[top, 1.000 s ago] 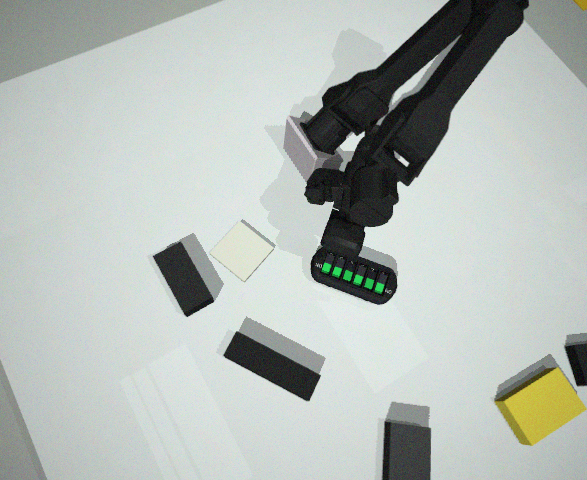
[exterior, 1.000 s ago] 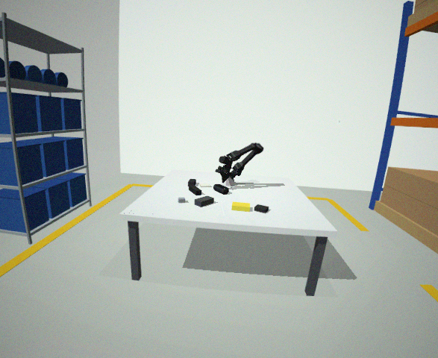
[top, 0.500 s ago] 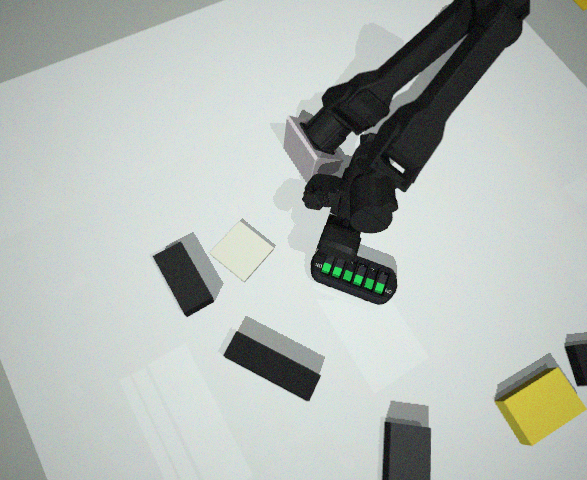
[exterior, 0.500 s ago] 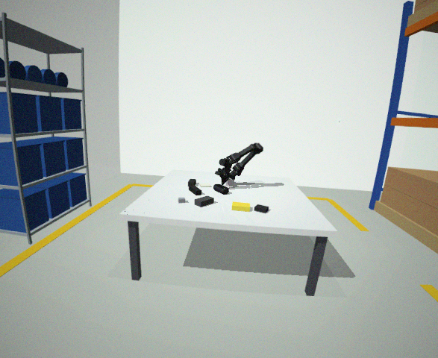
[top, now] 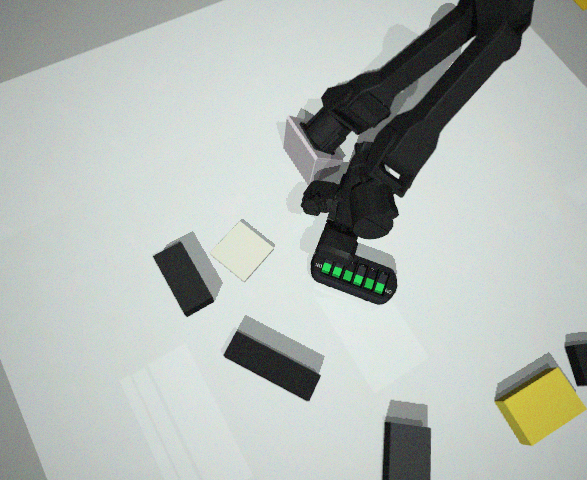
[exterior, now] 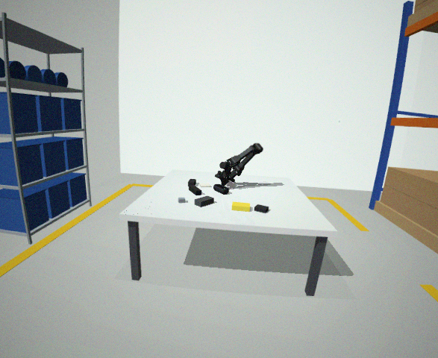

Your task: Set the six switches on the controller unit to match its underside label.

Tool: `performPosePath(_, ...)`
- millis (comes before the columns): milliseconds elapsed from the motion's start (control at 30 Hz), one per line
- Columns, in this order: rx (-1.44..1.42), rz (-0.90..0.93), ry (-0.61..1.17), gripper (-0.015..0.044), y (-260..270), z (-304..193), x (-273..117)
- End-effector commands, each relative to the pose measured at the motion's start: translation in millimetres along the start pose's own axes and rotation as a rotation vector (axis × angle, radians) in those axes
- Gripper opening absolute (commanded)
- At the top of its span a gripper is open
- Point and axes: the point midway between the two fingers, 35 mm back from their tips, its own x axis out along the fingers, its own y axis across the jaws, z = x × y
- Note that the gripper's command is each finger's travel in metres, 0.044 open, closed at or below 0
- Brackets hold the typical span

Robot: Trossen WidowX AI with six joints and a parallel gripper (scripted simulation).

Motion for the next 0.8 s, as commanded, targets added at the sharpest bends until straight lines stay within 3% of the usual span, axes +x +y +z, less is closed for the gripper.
performPosePath(0,0.007,-0.006,0.002,0.0,-3.7,0.4,6.3)
performPosePath(767,0.006,-0.006,0.003,0.0,0.6,0.4,11.6)
